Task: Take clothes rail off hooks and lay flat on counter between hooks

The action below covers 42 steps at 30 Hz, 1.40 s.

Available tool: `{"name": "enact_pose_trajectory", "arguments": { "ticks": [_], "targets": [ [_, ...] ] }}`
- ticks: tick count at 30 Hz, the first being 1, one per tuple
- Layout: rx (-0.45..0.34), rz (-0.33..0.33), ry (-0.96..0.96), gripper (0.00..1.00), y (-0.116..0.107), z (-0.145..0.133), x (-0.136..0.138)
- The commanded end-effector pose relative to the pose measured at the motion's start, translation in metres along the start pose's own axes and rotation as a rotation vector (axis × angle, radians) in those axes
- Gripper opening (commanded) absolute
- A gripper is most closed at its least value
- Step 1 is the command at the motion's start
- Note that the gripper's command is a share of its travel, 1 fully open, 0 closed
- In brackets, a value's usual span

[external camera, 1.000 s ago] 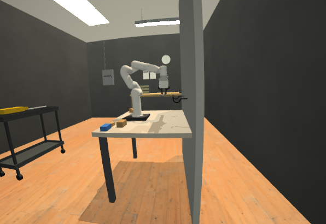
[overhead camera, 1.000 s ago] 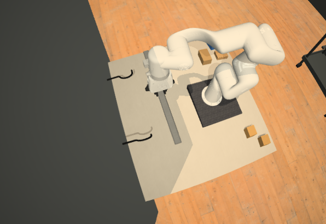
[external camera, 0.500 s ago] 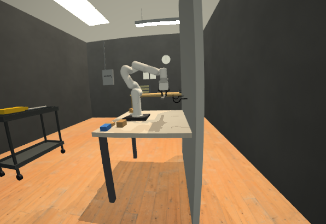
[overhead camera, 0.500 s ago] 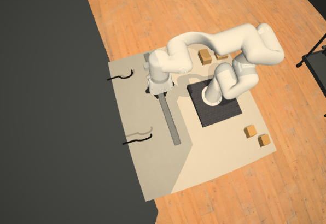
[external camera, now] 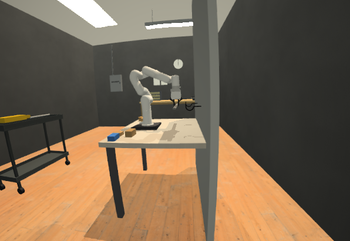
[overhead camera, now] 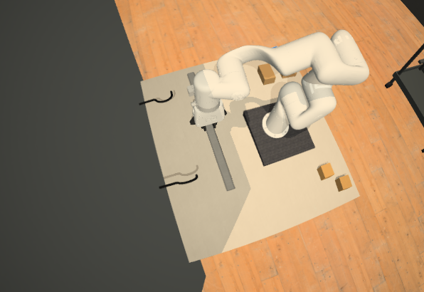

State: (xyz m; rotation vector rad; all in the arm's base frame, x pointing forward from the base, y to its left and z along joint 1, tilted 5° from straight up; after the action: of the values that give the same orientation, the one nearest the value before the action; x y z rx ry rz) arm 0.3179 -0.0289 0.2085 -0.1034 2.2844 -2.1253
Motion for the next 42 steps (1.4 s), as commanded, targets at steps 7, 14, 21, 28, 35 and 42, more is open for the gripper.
{"name": "enact_pose_trajectory", "arguments": {
  "ticks": [7, 14, 21, 28, 35, 42],
  "targets": [
    [0.001, 0.004, 0.0, 0.0, 0.013, 0.0, -0.001],
    [0.001, 0.004, 0.0, 0.0, 0.025, 0.0, -0.001],
    [0.001, 0.004, 0.0, 0.0, 0.033, 0.0, -0.001],
    [0.001, 0.004, 0.0, 0.0, 0.045, 0.0, -0.001],
    [0.001, 0.004, 0.0, 0.0, 0.055, 0.0, -0.001],
    [0.001, 0.004, 0.0, 0.0, 0.065, 0.0, -0.002]
  ]
}}
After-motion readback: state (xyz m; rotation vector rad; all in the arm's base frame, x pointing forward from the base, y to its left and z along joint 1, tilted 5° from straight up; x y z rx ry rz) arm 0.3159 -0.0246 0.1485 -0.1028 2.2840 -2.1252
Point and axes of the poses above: the point where the finger pads meet when closed, its own y axis out along the fingers, its own x axis across the jaws, z = x × y, the point moved 1 cm from there along -y, back along the fingers, and after that the axes turned 6 degrees about -y, right-handed, at the moved point
